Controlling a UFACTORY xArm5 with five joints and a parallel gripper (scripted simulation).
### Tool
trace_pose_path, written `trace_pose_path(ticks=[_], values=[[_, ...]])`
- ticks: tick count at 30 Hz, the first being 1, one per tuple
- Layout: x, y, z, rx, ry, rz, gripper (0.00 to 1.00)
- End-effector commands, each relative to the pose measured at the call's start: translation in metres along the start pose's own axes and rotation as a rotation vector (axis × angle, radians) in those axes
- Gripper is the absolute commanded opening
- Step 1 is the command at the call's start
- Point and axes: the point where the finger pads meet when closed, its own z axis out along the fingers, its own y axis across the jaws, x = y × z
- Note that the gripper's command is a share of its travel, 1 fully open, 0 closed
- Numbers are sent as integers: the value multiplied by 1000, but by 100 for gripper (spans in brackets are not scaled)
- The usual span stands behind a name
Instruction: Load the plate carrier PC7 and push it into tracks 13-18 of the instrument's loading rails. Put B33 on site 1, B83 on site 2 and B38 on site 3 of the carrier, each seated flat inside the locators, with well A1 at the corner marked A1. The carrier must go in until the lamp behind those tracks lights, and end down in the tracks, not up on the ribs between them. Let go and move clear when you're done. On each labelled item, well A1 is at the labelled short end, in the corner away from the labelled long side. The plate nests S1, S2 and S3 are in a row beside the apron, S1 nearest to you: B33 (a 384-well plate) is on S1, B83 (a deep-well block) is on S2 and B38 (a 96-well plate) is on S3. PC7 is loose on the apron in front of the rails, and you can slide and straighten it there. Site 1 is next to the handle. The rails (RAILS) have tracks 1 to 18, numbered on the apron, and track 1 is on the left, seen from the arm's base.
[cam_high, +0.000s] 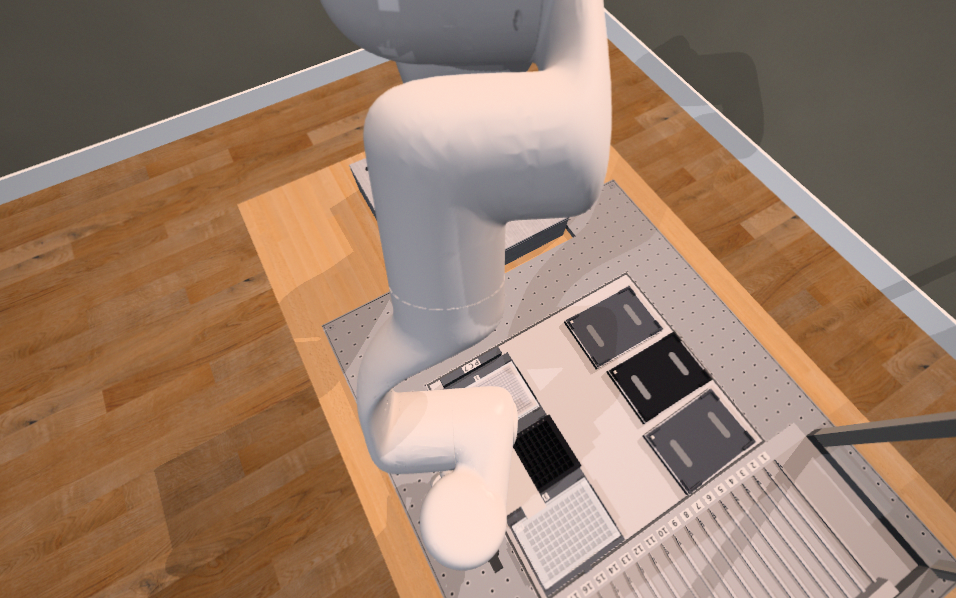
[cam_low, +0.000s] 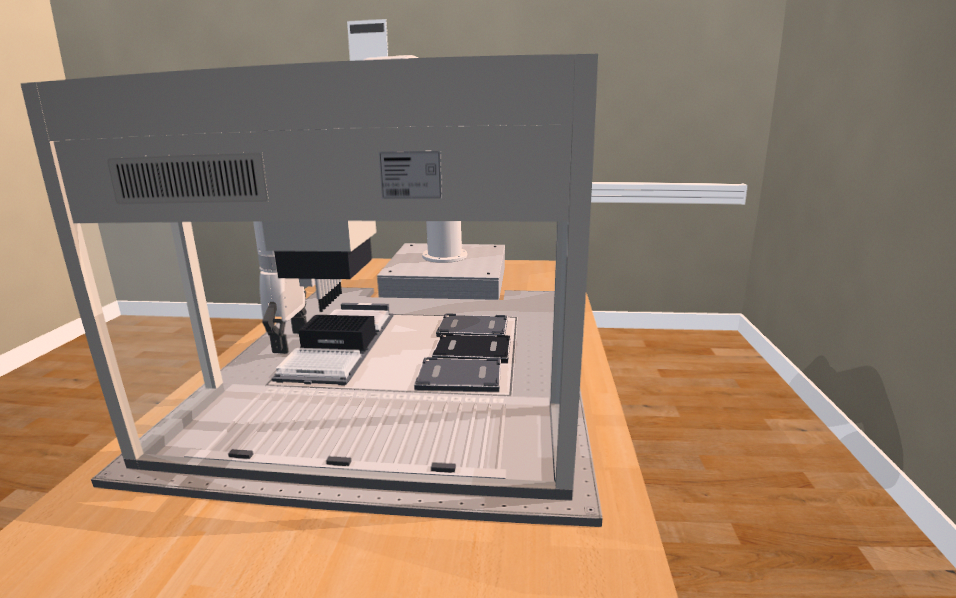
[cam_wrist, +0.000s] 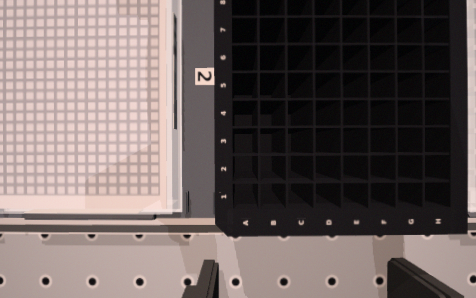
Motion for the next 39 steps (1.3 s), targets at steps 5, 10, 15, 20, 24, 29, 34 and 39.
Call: trace_pose_path(ticks=[5, 10, 15, 20, 24, 29, 34, 39], values=[[-1, 1, -5, -12, 15, 0, 100], [-1, 1, -10, -12, 15, 0, 100], [-2, 1, -18, -12, 15, 0, 100], [-2, 1, -27, -12, 15, 0, 100], [-2, 1, -30, -12, 15, 0, 100], [-2, 1, -38, -12, 15, 0, 100], [-2, 1, -47, -12, 15, 0, 100], [-2, 1, -55, -12, 15, 0, 100]])
